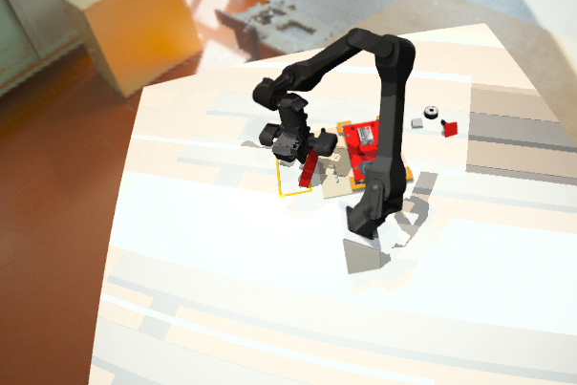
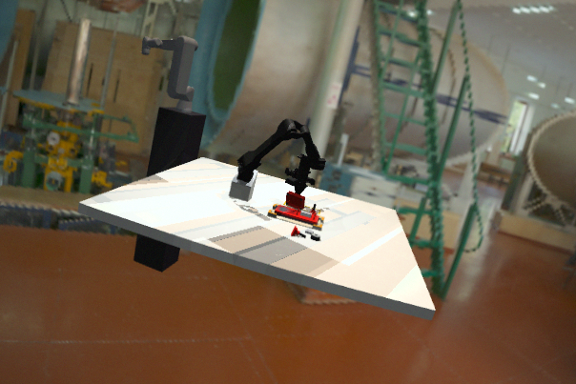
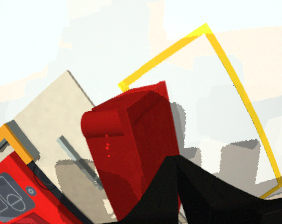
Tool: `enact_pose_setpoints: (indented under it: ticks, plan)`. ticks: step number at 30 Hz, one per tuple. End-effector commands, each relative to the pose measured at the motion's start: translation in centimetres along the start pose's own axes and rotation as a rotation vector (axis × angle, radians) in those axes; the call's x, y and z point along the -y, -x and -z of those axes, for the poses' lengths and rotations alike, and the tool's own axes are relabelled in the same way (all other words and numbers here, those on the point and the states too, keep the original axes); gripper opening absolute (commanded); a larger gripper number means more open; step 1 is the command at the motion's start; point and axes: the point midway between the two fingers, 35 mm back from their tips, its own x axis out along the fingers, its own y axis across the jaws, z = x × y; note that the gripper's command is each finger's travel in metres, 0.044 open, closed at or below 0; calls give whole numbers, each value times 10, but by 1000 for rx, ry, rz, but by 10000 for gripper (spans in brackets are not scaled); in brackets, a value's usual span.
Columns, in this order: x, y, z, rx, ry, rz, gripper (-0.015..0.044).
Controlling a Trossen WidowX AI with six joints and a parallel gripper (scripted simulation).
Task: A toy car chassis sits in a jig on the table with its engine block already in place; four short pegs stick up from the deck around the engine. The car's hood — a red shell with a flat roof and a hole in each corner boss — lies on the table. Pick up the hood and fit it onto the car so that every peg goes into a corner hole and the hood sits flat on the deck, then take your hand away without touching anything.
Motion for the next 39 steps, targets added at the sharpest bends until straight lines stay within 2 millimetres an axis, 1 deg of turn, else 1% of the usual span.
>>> enact_pose_setpoints:
  ticks: [1,16,18,19,21,24,25,26,29,30,39]
  plan:
    - [-3,1,1,-5,0,2,0]
    - [-12,3,1,-5,0,2,0]
    - [-10,12,2,-4,0,3,0]
    - [-9,20,2,-4,0,4,0]
    - [-8,38,2,-3,1,5,0]
    - [-9,72,0,-3,1,5,0]
    - [-9,78,-1,-3,1,4,0]
    - [-9,80,-1,-3,1,4,0]
    - [-9,80,-1,-3,1,4,0]
    - [-6,78,0,-15,5,17,0]
    - [-6,78,0,-15,5,17,0]
